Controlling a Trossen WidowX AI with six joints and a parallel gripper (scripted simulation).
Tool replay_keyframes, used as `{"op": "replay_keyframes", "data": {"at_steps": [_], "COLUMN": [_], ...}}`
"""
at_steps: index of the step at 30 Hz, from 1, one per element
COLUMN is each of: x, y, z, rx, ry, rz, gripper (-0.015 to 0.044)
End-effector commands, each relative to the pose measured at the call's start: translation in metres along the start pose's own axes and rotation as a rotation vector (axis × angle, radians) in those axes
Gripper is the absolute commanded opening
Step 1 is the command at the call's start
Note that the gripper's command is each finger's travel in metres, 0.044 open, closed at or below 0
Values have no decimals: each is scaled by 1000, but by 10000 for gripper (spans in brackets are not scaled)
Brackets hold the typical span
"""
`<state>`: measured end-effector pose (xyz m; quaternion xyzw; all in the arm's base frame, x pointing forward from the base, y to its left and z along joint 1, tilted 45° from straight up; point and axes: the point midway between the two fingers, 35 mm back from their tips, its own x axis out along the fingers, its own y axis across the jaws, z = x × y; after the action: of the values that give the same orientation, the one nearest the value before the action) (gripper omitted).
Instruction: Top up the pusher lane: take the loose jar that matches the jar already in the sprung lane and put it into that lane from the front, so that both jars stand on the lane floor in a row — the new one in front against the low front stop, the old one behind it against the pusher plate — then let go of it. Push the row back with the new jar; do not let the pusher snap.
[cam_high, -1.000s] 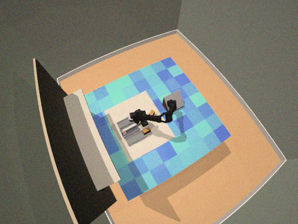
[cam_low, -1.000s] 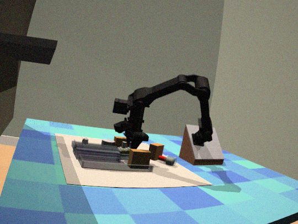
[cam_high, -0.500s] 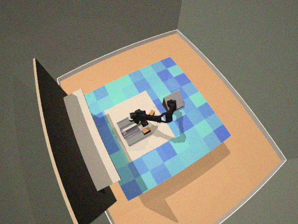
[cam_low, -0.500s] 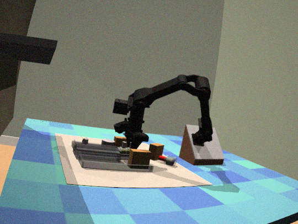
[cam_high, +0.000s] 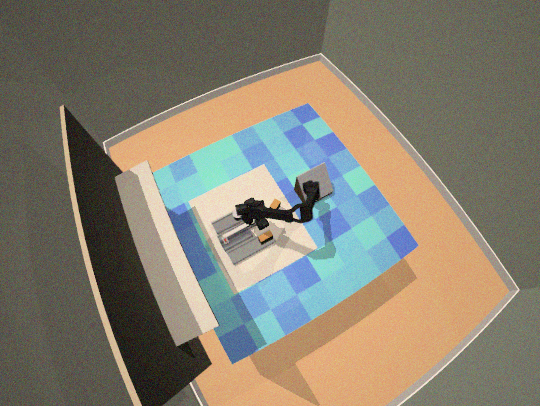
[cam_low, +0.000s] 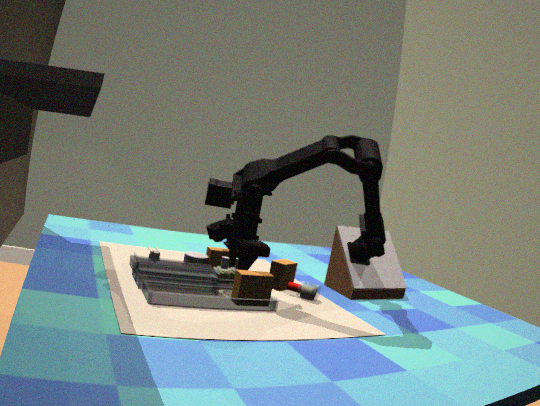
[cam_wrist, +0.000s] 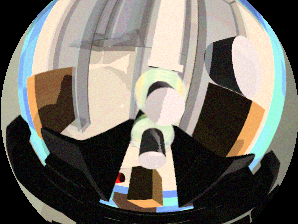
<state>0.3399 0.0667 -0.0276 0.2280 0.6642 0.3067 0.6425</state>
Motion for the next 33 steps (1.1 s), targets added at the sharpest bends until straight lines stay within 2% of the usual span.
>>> {"op": "replay_keyframes", "data": {"at_steps": [1,33], "x": [0,0], "y": [2,2], "z": [1,-4], "rx": [-3,-3], "ry": [-7,-7], "rz": [10,10], "gripper": [0,0]}}
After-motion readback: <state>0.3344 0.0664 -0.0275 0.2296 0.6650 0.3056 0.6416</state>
